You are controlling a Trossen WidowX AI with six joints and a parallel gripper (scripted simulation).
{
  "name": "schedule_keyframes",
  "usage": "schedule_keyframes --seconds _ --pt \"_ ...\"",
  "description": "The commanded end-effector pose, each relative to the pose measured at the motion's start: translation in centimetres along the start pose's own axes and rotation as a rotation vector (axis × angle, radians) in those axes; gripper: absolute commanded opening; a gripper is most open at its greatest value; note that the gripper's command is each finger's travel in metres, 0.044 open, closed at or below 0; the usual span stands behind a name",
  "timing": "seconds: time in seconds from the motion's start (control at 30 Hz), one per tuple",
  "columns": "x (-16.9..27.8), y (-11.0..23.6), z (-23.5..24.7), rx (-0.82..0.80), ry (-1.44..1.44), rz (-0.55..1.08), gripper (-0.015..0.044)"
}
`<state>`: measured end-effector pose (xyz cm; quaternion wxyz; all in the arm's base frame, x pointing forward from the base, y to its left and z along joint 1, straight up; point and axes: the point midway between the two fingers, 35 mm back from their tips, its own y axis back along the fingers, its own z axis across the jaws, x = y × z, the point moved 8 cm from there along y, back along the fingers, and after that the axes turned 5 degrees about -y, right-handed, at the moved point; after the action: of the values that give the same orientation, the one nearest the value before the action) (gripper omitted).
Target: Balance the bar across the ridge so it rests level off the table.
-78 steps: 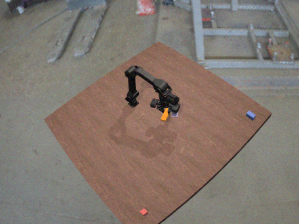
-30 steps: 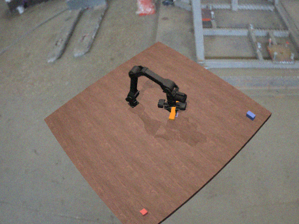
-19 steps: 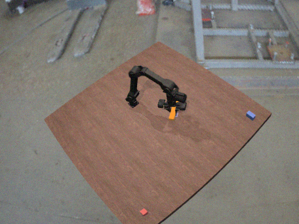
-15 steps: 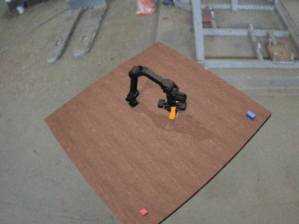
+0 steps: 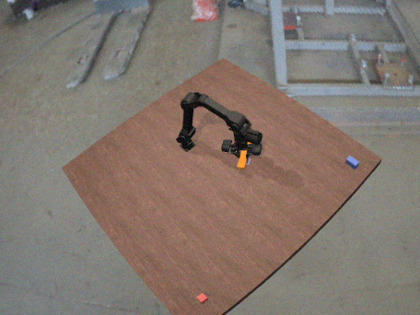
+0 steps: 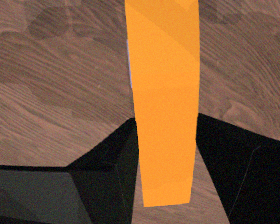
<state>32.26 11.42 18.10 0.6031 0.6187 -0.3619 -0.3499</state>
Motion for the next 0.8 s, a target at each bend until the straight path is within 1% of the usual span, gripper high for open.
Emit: schedule_keyframes --seconds 0.0,0.77 --pt "0.01 -0.09 0.0 0.0 -0.004 0.001 0.0" --pt "0.01 -0.29 0.0 0.0 -0.004 0.001 0.0"
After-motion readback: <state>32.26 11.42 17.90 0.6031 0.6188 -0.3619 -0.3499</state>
